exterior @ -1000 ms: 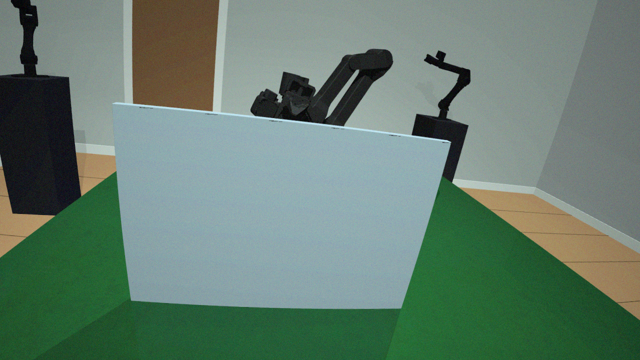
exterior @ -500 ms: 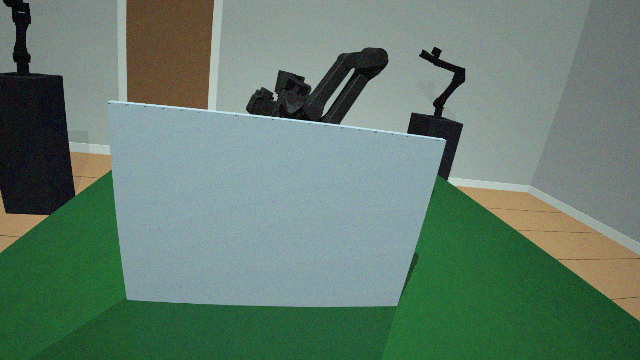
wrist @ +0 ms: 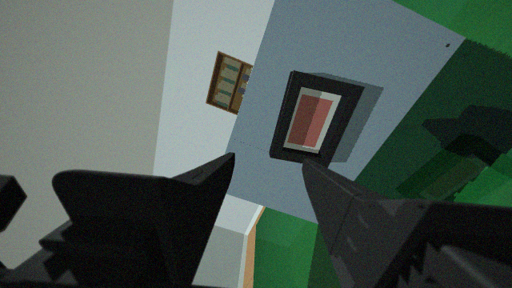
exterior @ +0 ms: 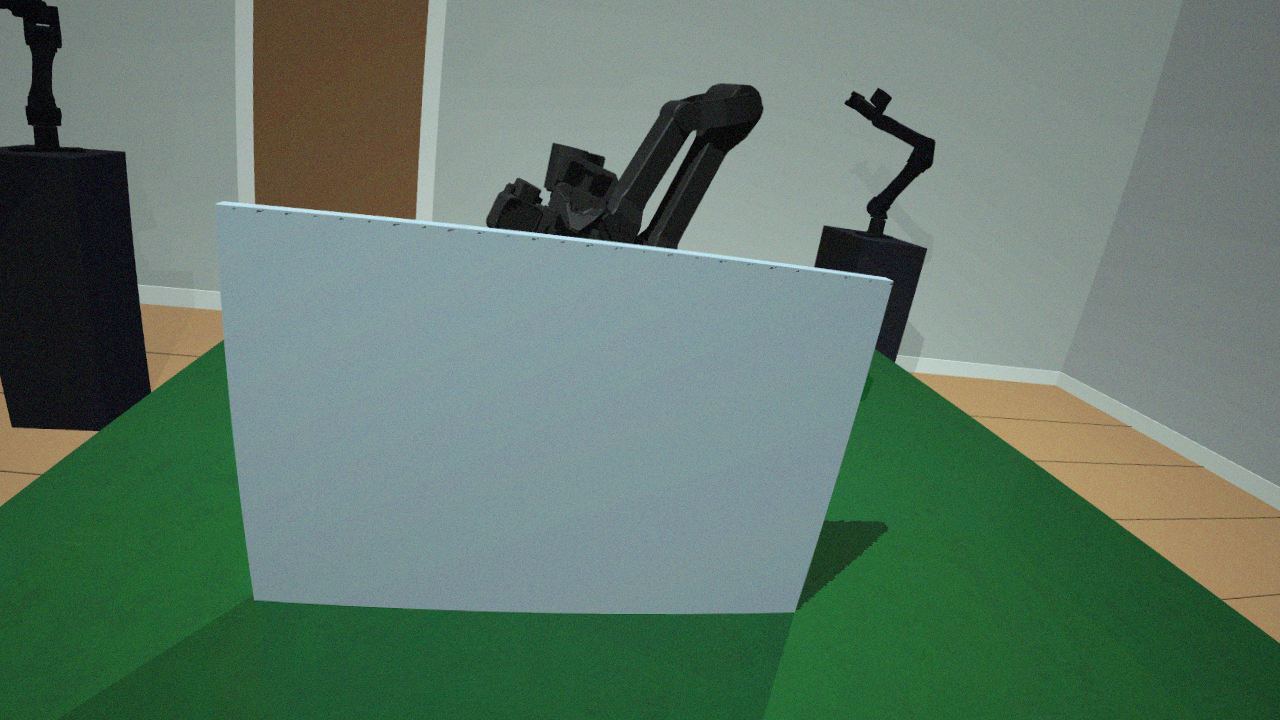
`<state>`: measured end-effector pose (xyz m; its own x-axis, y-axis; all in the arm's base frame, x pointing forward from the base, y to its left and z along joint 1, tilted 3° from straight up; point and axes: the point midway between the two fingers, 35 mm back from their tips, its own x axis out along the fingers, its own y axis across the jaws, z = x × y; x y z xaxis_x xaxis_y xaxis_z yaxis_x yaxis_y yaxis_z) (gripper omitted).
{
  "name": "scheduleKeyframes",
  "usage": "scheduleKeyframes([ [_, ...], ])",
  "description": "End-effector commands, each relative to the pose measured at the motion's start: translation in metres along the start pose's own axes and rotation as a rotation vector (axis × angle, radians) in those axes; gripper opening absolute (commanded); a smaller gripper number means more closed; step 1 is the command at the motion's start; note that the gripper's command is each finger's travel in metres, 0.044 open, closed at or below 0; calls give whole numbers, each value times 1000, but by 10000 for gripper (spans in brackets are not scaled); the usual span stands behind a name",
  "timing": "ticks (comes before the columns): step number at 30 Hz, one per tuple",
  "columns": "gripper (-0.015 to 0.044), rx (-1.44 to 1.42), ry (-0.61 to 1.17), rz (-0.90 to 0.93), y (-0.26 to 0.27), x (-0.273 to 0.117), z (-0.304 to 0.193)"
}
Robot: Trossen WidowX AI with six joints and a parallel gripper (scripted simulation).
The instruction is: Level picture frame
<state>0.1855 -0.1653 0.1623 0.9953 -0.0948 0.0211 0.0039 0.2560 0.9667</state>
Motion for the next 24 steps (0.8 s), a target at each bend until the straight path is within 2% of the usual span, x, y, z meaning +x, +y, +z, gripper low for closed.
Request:
scheduleKeyframes([
  [1, 260, 47, -1, -1, -11, 20, 6],
  [9, 260, 137, 4, 0, -37, 60, 3],
  [24, 260, 138, 4, 1, -38, 67, 4],
])
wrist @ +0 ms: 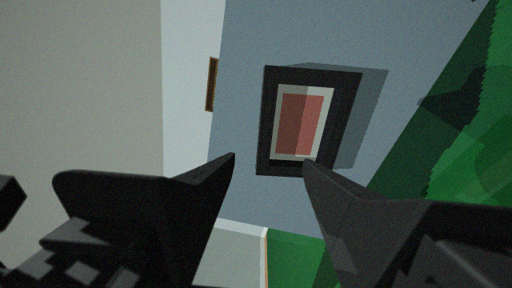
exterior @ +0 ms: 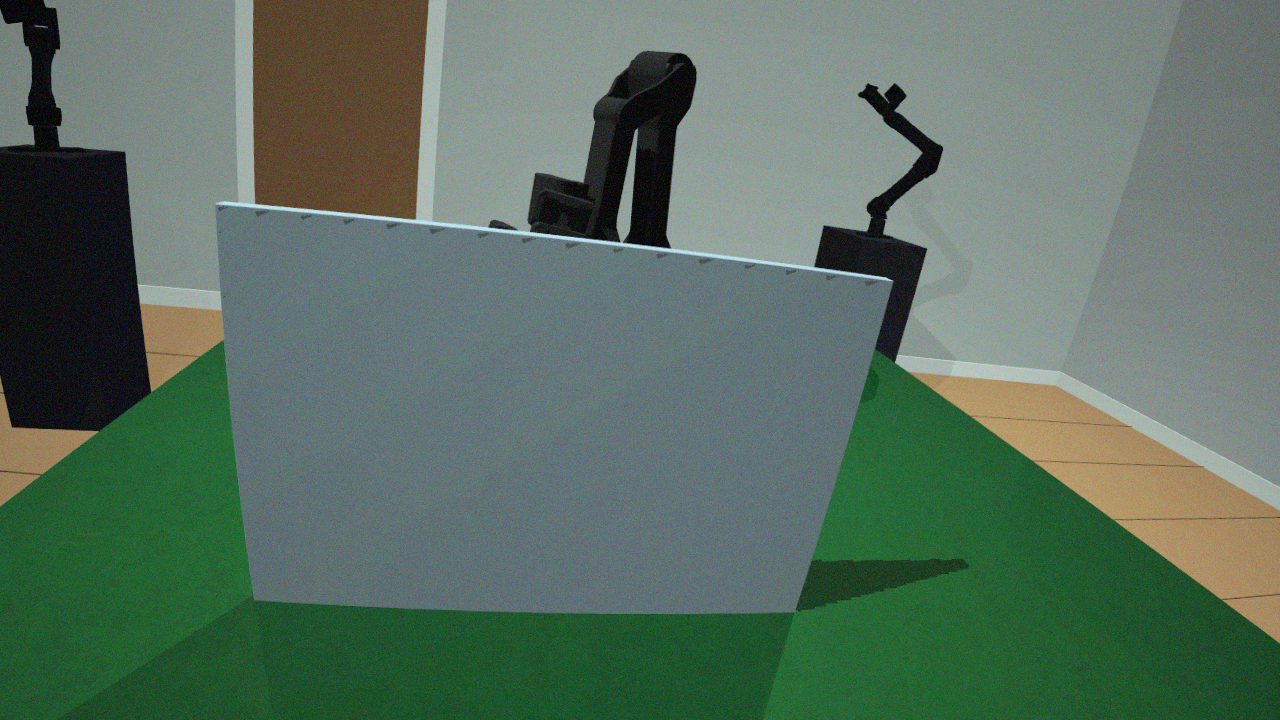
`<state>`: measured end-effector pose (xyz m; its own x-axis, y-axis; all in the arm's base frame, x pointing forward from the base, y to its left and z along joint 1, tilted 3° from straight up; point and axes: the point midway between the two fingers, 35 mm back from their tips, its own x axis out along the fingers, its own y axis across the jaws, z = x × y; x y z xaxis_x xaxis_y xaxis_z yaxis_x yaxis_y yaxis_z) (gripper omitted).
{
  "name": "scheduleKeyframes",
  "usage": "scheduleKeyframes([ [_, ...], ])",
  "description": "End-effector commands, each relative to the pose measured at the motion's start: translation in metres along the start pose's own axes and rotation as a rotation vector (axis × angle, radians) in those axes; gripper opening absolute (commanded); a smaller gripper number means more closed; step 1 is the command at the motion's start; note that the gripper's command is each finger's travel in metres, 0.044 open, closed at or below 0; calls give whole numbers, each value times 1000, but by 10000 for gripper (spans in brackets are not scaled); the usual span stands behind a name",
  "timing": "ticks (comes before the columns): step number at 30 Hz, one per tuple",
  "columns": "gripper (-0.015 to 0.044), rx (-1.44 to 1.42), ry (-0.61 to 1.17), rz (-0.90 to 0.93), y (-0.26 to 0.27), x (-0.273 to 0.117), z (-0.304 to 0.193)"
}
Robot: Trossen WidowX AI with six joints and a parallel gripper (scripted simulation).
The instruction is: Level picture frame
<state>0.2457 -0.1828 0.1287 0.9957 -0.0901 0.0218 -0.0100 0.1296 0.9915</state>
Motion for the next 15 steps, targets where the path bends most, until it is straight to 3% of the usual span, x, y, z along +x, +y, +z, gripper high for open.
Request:
scheduleKeyframes([
  [1, 260, 8, -1, 0, -1, 12, 2],
  [8, 260, 0, -2, 7, 1, 78, 1],
  [15, 260, 0, -2, 7, 1, 80, 0],
])
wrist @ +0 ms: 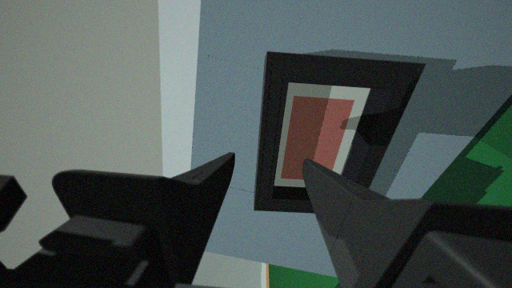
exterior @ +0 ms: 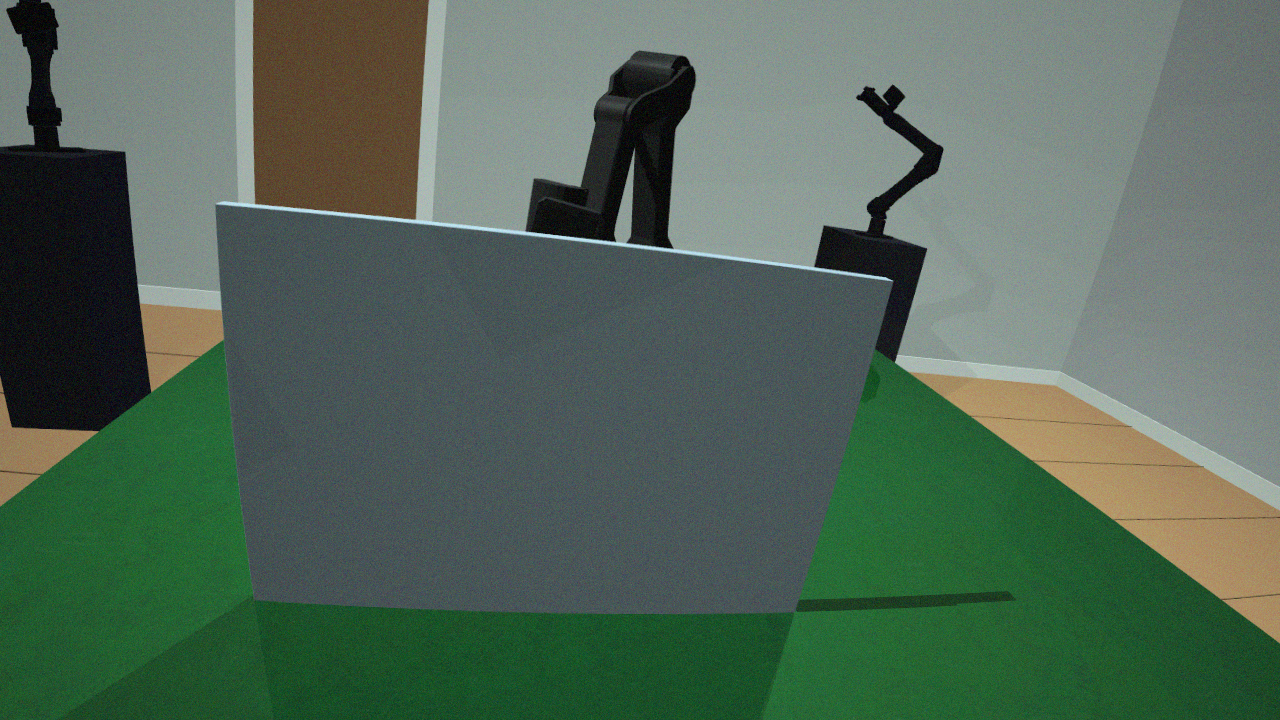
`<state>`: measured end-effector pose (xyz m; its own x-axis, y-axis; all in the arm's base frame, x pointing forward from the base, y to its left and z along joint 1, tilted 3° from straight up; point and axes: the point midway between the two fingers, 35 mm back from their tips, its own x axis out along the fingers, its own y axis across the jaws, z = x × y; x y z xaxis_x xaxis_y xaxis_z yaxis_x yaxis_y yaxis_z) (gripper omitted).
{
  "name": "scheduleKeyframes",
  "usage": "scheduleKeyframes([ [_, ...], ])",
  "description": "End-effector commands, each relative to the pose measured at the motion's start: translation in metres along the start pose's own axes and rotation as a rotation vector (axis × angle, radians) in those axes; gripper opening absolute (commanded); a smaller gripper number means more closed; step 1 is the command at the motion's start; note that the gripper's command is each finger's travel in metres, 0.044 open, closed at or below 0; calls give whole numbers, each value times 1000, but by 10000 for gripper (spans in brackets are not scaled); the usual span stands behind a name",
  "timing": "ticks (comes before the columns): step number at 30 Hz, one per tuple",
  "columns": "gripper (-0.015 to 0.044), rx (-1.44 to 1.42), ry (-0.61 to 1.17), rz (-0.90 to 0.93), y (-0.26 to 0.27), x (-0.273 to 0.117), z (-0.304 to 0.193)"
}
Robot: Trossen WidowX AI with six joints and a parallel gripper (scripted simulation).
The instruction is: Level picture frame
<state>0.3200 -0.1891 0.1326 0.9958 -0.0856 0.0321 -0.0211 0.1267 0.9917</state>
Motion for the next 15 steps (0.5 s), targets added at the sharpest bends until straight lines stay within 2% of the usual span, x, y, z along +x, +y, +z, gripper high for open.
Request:
scheduleKeyframes([
  [1, 260, -4, -5, -3, -1, 5, 0],
  [15, 260, -4, -5, -3, -1, 8, 1],
])
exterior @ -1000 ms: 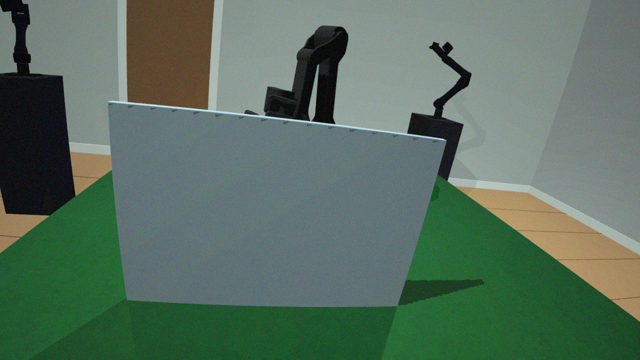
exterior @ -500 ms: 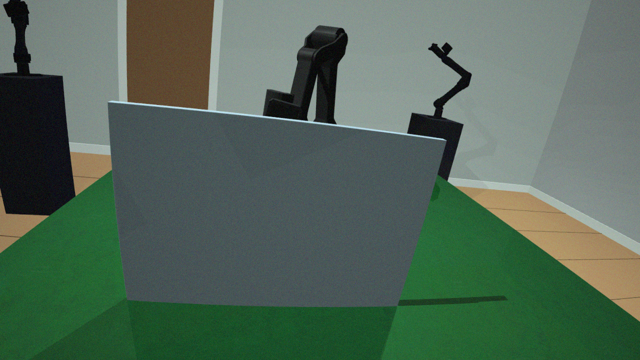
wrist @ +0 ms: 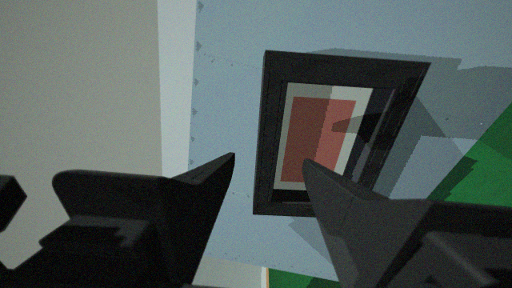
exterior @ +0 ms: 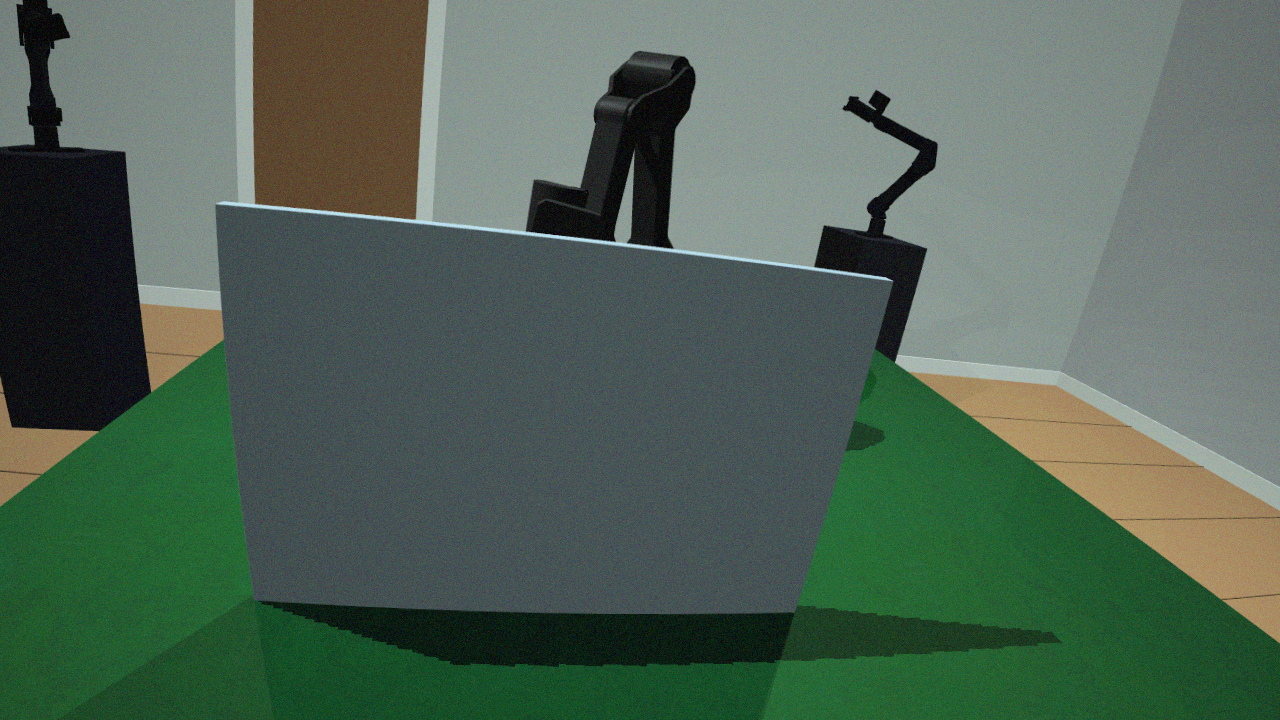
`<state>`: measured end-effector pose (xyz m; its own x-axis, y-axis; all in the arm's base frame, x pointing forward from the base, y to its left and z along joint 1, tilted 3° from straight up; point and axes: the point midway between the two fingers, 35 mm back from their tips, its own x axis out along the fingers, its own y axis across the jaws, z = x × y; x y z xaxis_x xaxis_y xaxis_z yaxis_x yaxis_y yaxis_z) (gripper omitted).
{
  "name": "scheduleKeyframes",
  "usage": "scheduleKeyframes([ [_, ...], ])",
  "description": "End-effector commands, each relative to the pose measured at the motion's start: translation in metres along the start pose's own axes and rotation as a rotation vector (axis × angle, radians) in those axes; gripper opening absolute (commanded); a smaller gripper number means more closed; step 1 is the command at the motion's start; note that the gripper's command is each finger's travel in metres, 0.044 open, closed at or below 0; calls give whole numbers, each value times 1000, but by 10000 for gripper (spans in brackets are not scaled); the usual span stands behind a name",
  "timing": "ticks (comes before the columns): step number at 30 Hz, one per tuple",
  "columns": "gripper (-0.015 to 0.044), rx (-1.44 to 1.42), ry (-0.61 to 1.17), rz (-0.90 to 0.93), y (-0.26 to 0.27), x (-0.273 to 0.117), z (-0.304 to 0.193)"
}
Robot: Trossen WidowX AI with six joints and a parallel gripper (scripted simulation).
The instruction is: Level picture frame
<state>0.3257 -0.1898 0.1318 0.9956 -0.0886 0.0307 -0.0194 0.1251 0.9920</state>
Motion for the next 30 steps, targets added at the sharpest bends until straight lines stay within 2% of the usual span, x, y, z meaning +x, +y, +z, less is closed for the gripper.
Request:
scheduleKeyframes([
  [1, 260, -6, -2, -1, 0, 3, 1],
  [30, 260, -6, -3, 2, 1, 40, 1],
])
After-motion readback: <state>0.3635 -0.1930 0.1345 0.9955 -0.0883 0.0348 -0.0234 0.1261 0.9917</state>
